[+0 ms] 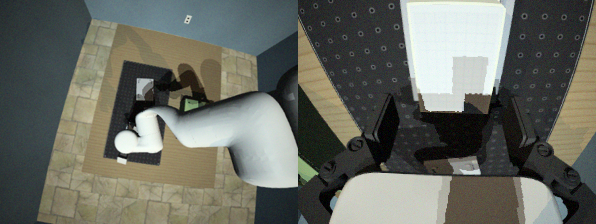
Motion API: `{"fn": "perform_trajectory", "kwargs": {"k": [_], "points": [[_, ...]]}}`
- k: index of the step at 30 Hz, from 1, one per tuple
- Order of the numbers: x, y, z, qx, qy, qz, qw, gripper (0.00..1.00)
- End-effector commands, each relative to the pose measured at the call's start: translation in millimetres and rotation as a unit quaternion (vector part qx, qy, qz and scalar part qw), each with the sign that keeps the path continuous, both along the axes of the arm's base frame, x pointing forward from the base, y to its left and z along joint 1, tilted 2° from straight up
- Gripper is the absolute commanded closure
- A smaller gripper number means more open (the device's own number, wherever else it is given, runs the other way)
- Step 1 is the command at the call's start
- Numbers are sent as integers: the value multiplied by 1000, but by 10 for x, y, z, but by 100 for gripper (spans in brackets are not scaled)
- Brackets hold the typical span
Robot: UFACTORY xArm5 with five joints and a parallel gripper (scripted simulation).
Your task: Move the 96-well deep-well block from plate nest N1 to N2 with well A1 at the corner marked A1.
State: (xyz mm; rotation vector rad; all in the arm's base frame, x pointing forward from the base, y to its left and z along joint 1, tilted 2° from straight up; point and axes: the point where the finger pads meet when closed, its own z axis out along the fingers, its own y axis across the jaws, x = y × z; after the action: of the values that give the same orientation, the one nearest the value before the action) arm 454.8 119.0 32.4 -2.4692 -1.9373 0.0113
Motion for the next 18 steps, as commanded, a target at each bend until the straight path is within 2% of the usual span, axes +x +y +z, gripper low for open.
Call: {"fn": "perform_trajectory", "kwargs": {"k": [1, 12, 18], "points": [[37, 28, -15, 1, -3, 0, 1000, 0], [37, 28, -15, 1, -3, 0, 1000, 0], [38, 25, -115, 1, -3, 0, 1000, 0]]}}
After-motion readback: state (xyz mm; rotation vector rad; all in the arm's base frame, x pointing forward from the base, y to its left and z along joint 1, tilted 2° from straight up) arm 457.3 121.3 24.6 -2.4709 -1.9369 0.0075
